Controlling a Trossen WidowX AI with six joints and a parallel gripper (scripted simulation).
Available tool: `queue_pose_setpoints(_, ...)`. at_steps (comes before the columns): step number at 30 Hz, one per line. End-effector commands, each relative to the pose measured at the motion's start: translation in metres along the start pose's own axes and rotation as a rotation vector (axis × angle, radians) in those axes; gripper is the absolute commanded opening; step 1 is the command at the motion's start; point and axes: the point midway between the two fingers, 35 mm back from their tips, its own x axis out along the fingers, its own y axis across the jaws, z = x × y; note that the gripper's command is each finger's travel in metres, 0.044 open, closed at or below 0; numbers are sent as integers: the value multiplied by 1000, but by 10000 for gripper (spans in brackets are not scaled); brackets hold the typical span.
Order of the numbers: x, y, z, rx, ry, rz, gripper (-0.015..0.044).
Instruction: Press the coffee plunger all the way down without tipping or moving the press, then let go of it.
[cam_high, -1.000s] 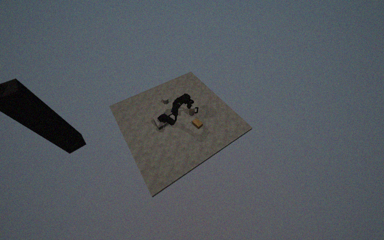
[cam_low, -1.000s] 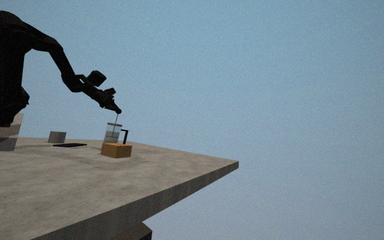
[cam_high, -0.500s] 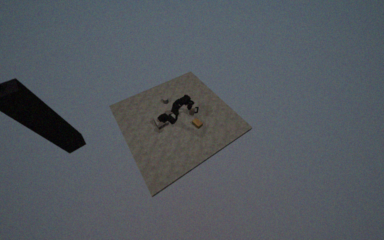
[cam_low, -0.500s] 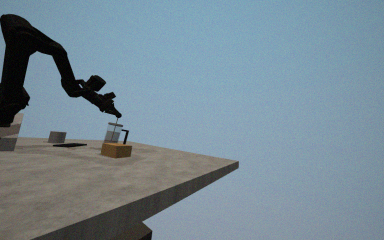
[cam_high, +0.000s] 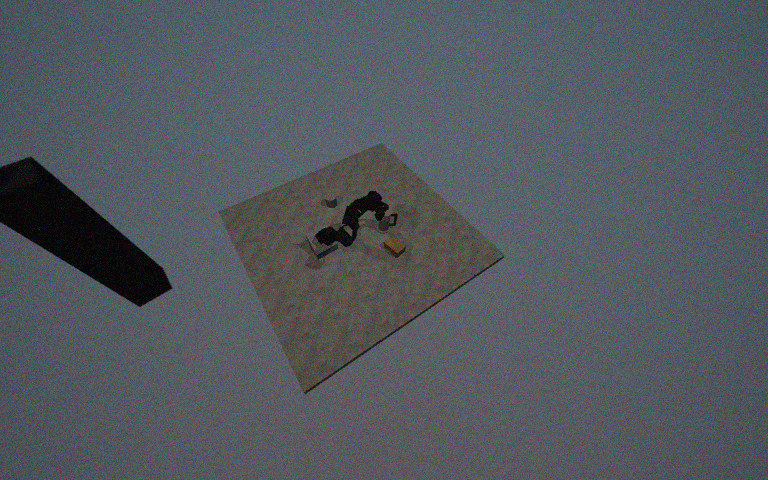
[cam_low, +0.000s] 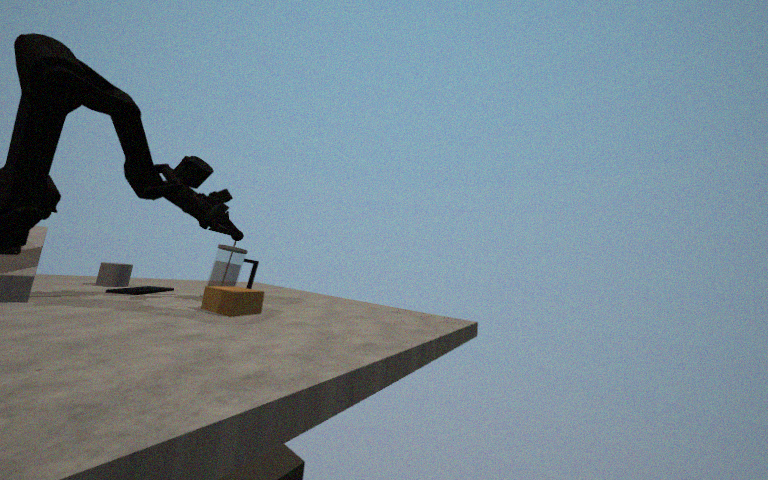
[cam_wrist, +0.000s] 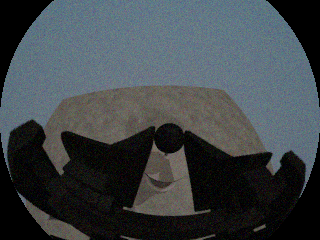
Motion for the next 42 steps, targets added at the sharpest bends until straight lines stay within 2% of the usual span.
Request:
queue_pose_setpoints(1, 4, 0, -9, -25, 29, -10, 131)
queue_pose_setpoints(40, 5, 2, -3, -14, 16, -6, 131)
queue_pose_setpoints(42, 5, 2, -3, -14, 16, -6, 184)
